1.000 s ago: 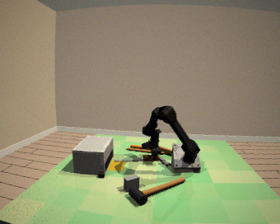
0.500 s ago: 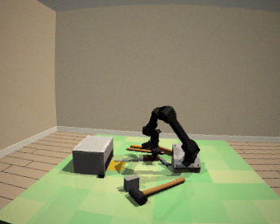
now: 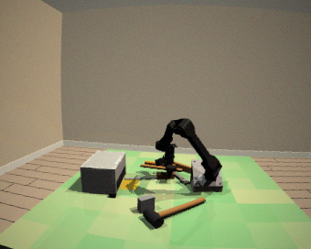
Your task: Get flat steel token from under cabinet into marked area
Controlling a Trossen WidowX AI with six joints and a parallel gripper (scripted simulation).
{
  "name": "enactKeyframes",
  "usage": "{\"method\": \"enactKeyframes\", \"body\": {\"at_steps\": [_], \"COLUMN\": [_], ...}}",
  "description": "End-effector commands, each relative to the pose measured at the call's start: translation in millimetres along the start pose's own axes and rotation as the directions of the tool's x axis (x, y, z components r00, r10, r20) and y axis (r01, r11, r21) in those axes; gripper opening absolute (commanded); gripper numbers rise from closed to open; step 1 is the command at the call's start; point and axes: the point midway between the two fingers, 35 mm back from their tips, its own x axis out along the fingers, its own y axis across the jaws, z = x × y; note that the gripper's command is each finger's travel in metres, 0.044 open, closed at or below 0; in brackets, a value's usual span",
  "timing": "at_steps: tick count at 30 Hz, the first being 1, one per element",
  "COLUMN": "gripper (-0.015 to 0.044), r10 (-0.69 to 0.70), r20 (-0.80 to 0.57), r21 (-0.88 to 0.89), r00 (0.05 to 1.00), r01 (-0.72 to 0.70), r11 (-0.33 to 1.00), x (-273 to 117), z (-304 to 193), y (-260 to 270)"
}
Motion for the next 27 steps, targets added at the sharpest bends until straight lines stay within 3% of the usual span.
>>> {"method": "enactKeyframes", "body": {"at_steps": [1,27], "gripper": [0.0,0.0], "r10": [-0.004,-0.003], "r20": [-0.002,-0.003], "r21": [-0.001,-0.001], "r00": [1.0,1.0], "r01": [0.004,0.003], "r11": [1.0,1.0], "x": [-0.3,-0.2], "z": [7.7,44.6], "y": [-0.9,-1.6]}}
